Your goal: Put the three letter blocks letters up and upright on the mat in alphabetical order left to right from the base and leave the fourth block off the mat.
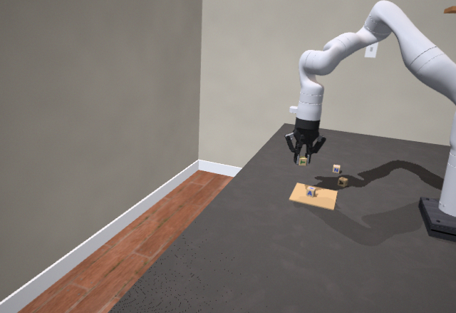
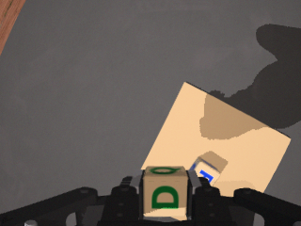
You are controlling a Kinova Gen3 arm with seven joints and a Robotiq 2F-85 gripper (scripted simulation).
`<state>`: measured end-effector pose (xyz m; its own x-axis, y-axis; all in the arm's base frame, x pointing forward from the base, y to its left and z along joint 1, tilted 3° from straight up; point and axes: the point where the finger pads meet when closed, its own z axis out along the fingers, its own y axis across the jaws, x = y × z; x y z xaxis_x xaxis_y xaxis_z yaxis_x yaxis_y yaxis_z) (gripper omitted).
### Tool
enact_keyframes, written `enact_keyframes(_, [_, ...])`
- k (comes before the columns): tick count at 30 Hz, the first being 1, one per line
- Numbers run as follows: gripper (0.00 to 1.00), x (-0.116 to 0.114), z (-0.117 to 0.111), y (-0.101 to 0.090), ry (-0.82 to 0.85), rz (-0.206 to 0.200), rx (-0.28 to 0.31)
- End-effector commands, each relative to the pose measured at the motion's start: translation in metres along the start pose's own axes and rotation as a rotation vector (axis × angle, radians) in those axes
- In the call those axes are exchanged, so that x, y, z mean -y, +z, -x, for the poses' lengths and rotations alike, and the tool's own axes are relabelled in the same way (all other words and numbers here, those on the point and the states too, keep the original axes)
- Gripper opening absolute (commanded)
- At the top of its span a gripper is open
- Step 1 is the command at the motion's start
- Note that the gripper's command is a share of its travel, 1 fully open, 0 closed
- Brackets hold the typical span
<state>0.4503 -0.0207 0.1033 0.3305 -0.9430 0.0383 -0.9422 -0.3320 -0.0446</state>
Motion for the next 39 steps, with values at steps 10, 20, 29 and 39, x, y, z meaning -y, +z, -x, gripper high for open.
enact_keyframes(10, [0.21,-0.016,0.030,-0.002,0.179,0.005,-0.008])
enact_keyframes(20, [0.21,-0.029,0.047,-0.001,0.324,0.012,-0.007])
enact_keyframes(29, [0.21,-0.034,0.053,-0.001,0.375,0.014,-0.008])
enact_keyframes(39, [0.21,-0.035,0.055,0.000,0.392,0.015,-0.008])
